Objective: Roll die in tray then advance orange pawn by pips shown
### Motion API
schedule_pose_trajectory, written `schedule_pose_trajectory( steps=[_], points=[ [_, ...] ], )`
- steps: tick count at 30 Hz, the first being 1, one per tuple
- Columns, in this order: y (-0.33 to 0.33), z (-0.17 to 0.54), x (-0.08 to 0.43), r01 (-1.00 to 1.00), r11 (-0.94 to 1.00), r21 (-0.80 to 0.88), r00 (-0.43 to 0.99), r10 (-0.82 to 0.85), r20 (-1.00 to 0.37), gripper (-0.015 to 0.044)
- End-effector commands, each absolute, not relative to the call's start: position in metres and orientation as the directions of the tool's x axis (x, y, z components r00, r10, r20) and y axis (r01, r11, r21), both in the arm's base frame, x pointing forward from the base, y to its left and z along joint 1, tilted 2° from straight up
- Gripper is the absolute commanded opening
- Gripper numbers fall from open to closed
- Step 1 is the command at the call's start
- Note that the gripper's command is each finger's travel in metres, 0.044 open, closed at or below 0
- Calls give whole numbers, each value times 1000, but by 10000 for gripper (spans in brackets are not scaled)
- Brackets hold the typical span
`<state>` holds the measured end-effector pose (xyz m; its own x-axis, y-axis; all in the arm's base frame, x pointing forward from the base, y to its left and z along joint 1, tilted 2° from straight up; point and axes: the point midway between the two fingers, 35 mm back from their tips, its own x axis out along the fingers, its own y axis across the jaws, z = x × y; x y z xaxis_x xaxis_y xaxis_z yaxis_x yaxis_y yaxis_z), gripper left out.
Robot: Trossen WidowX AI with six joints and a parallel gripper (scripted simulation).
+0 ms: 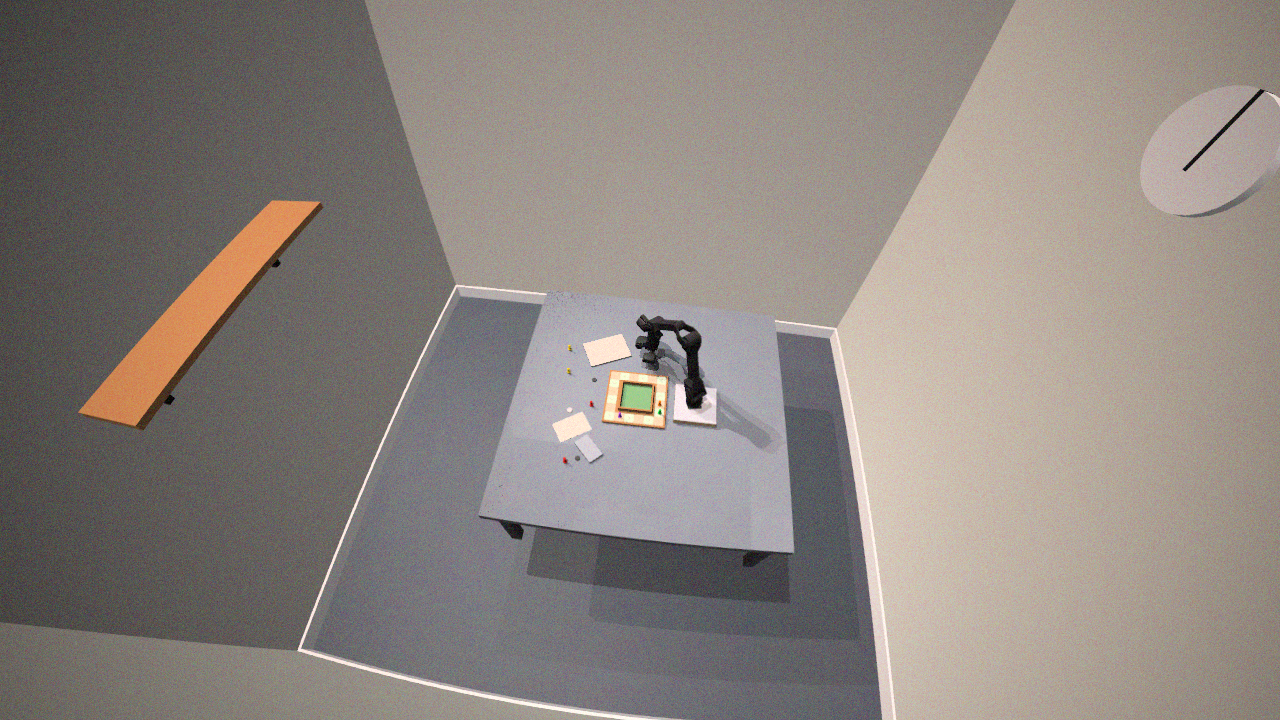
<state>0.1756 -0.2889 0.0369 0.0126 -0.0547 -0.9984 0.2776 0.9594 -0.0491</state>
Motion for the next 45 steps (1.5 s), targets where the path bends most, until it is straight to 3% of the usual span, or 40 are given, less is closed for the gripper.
schedule_pose_trajectory(
  steps=[1,4,9,12,32,45],
  points=[
    [-288,33,174,272,961,-48,7,-52,-999,170],
    [-288,33,174,272,961,-48,7,-52,-999,91],
    [-288,33,174,272,961,-48,7,-52,-999,58],
    [-289,37,174,272,961,-48,7,-52,-999,0],
    [-286,152,164,272,961,-49,7,-52,-999,0],
    [-260,150,190,262,964,-45,10,-49,-999,0]
  ],
)
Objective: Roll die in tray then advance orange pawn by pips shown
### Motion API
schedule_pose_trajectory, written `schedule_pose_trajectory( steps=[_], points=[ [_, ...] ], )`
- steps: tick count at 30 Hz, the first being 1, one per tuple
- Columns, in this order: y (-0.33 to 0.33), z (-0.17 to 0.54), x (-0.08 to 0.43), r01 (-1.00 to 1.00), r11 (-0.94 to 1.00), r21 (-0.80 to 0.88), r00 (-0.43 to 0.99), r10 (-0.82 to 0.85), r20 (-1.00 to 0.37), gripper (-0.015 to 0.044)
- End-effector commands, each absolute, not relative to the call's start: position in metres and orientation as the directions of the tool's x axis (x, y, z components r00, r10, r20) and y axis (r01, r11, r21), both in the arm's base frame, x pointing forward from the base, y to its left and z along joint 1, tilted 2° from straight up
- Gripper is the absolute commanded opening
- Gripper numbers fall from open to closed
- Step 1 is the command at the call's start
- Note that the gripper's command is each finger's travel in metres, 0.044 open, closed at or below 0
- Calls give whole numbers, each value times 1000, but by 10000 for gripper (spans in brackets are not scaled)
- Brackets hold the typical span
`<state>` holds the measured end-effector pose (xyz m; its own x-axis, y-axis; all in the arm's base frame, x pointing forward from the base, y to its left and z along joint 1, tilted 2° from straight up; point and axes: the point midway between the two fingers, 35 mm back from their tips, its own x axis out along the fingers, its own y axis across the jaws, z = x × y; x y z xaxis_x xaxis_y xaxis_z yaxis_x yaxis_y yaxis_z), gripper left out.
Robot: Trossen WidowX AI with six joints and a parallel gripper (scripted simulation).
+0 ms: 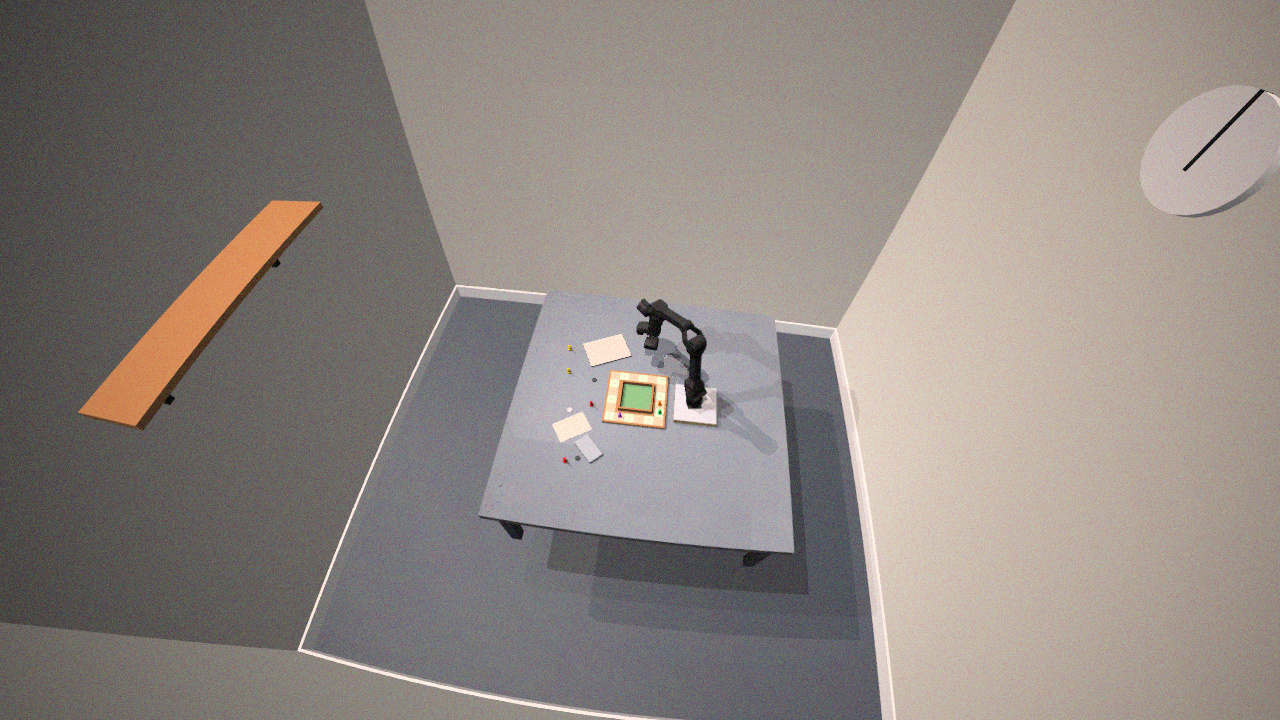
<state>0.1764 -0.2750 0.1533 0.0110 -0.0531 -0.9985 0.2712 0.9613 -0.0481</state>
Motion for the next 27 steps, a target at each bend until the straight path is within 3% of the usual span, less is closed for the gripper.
schedule_pose_trajectory(
  steps=[1,27],
  points=[
    [-256,149,194,260,964,-44,10,-49,-999,0],
    [-135,123,261,218,975,-32,16,-36,-999,0]
  ],
)
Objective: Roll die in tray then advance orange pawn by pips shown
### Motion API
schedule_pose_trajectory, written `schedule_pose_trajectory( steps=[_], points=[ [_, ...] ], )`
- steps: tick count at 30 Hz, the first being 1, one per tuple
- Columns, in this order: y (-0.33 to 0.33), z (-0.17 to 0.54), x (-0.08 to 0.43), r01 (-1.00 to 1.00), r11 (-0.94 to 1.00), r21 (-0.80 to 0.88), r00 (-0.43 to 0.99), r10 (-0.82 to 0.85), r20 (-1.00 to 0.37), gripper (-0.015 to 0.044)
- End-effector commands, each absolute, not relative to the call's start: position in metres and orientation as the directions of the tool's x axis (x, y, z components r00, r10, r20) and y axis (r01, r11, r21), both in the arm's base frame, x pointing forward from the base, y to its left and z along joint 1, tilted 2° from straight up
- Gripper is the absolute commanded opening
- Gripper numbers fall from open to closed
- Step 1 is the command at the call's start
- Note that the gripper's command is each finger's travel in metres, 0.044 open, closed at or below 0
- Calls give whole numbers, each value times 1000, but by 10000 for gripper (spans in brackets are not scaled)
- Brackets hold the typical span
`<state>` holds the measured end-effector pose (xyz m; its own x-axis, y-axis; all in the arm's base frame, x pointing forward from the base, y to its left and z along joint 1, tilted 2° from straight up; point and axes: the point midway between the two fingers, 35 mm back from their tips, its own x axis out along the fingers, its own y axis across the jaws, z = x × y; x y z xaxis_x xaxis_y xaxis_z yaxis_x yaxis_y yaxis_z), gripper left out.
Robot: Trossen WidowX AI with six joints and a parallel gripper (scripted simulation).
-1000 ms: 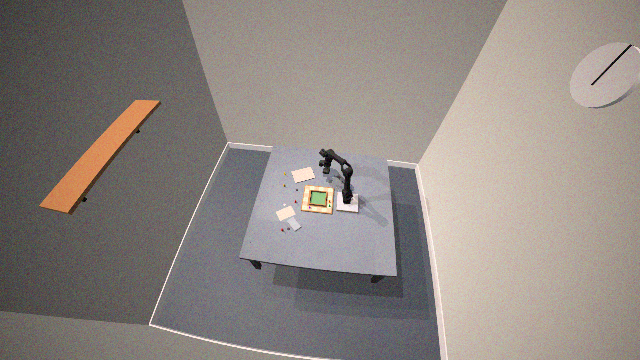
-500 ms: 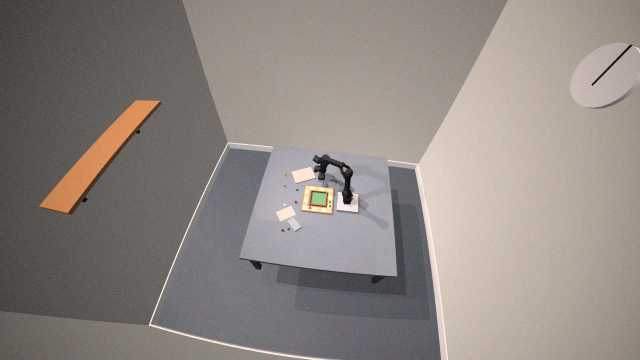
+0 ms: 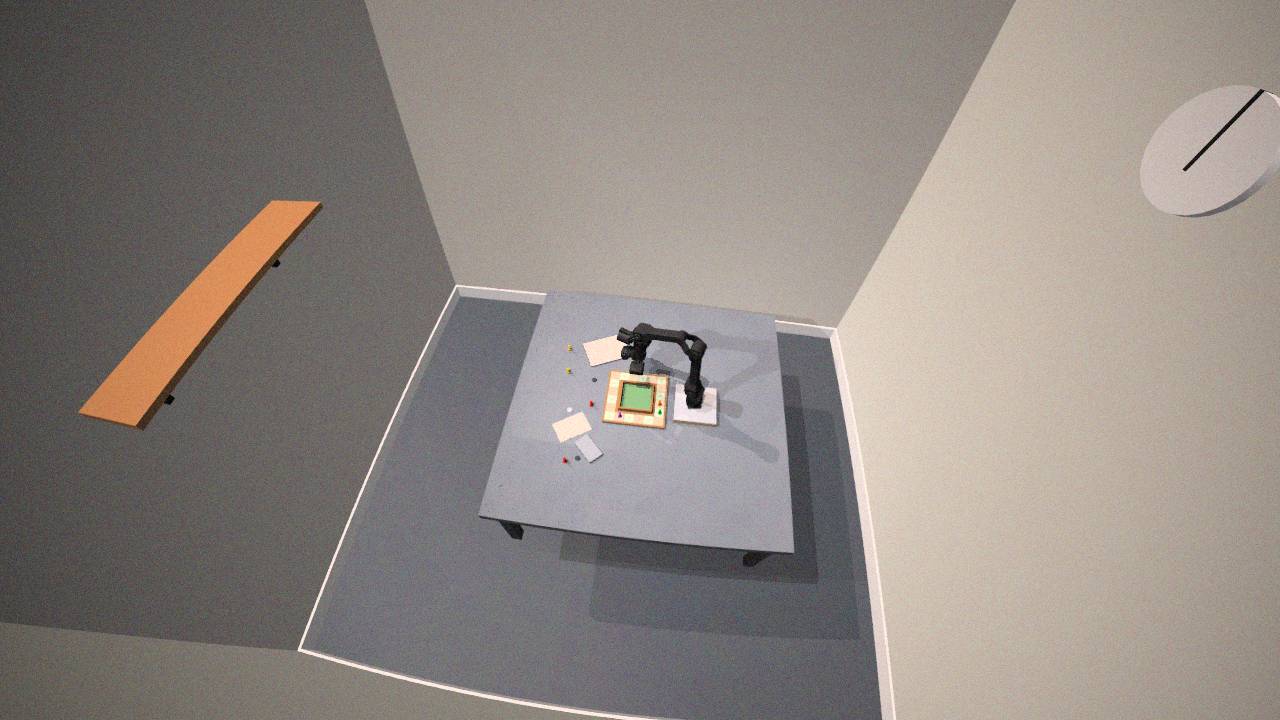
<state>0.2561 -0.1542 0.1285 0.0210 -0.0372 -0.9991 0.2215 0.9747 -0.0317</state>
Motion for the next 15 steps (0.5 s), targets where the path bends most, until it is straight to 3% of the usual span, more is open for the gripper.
schedule_pose_trajectory(
  steps=[1,15],
  points=[
    [-130,122,262,217,976,-32,16,-36,-999,0],
    [-61,107,269,194,981,-28,16,-31,-999,0]
  ],
)
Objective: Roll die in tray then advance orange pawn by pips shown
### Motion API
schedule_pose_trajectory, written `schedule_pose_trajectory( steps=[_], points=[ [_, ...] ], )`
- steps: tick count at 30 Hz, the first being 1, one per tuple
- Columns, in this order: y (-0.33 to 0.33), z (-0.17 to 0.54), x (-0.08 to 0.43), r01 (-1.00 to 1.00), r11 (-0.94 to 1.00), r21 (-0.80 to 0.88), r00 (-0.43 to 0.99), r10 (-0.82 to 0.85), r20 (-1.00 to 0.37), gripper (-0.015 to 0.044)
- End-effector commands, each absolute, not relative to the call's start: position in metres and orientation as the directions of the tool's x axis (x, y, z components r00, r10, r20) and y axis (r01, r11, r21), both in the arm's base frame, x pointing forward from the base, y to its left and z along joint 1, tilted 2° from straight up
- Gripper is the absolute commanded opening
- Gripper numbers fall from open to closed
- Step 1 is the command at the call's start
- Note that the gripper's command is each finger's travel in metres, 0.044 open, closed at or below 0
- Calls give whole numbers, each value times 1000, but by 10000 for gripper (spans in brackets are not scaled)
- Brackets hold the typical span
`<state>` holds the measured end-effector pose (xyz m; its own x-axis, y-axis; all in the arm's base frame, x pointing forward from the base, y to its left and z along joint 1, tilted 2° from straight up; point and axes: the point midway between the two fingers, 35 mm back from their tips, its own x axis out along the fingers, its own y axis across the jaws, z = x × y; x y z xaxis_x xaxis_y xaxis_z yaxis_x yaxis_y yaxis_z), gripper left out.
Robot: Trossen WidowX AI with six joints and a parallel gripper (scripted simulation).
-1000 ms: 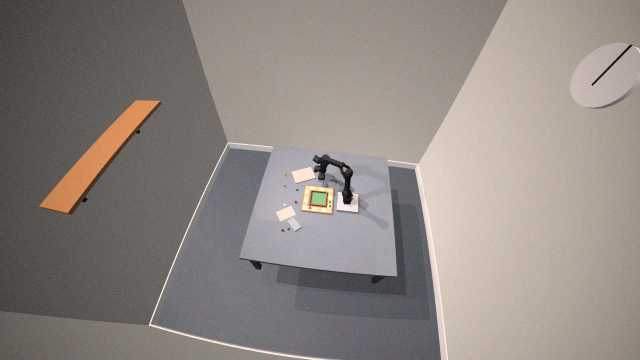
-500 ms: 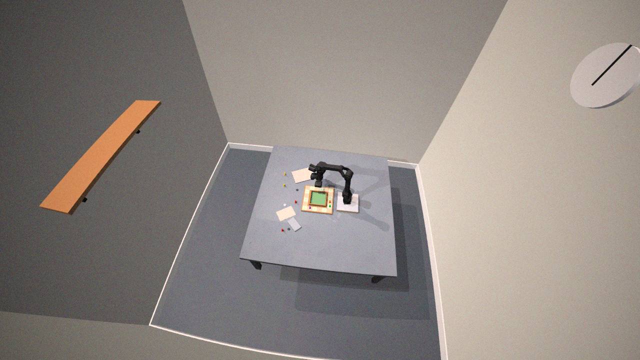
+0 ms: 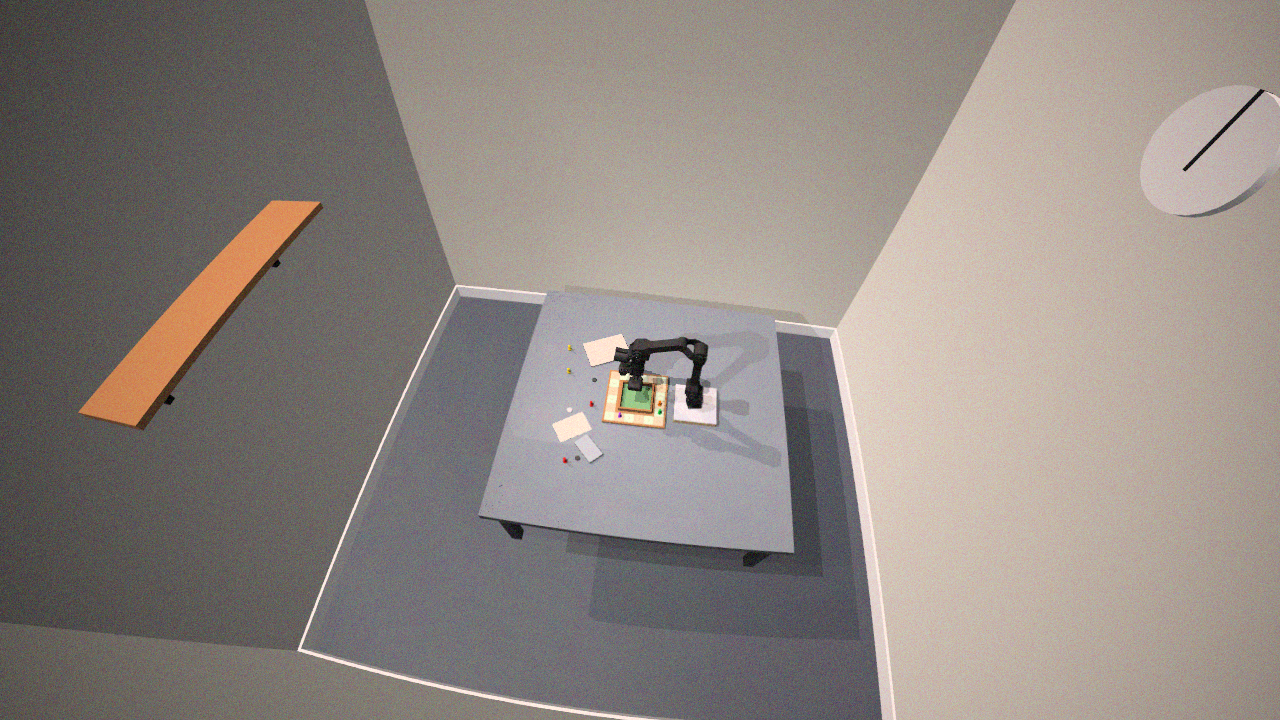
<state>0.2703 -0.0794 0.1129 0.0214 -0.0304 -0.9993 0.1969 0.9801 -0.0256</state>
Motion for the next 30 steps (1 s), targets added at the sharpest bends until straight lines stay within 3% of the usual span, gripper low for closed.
schedule_pose_trajectory(
  steps=[1,8,19,30],
  points=[
    [-56,106,269,192,981,-28,16,-31,-999,0],
    [-49,104,269,189,982,-26,38,-34,-999,0],
    [-52,100,274,188,982,-22,389,-95,-916,0],
    [-52,100,277,188,982,-27,691,-152,-707,0]
  ],
)
